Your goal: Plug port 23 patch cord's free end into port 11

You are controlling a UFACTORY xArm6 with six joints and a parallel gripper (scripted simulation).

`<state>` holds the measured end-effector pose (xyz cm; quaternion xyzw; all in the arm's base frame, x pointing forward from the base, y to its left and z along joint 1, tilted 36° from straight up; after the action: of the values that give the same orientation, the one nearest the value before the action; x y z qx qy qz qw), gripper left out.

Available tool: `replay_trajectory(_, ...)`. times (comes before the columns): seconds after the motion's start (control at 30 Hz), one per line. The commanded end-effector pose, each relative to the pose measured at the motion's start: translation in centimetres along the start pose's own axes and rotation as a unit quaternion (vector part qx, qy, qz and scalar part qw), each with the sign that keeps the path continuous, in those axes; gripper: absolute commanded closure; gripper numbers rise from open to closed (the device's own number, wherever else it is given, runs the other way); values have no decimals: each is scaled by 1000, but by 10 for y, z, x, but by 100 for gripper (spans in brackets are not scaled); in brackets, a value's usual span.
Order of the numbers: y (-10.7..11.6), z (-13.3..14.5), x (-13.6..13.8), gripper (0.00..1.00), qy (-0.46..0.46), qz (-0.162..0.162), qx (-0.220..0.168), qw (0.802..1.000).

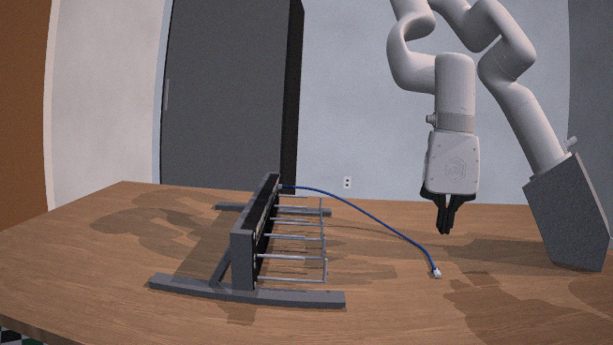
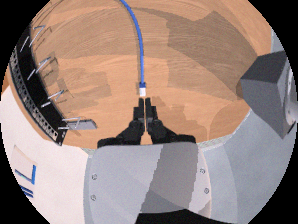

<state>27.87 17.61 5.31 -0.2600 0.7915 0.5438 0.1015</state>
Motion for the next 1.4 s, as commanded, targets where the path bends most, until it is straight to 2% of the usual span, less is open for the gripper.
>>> replay_trajectory(0.0, 0, 0, -1, 100, 0, -1, -1, 1000)
replay_trajectory(0.57, 1, 0, -1, 100, 5, -3, 0, 1000)
replay_trajectory(0.67, 2, -3, -4, 100, 67, -25, 15, 997)
replay_trajectory(0.73, 2, -3, -4, 100, 67, -25, 15, 997)
replay_trajectory(0.97, 4, -7, -11, 100, 159, -60, 39, 985)
replay_trajectory(1.23, 8, -9, -20, 100, 244, -94, 66, 963)
replay_trajectory(1.3, 8, -9, -20, 100, 244, -94, 66, 963)
replay_trajectory(1.37, 10, -10, -25, 100, 283, -110, 80, 949)
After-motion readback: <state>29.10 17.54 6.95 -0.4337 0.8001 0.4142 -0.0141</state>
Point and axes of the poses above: the point where the finger pads meet when closed, its own y axis back along the fingers, its own x axis across the jaws, z = x × y, the point moved 4 cm from there along y, back along the fingers, and after that the axes turned 4 degrees about y, right-handed, at the moved point
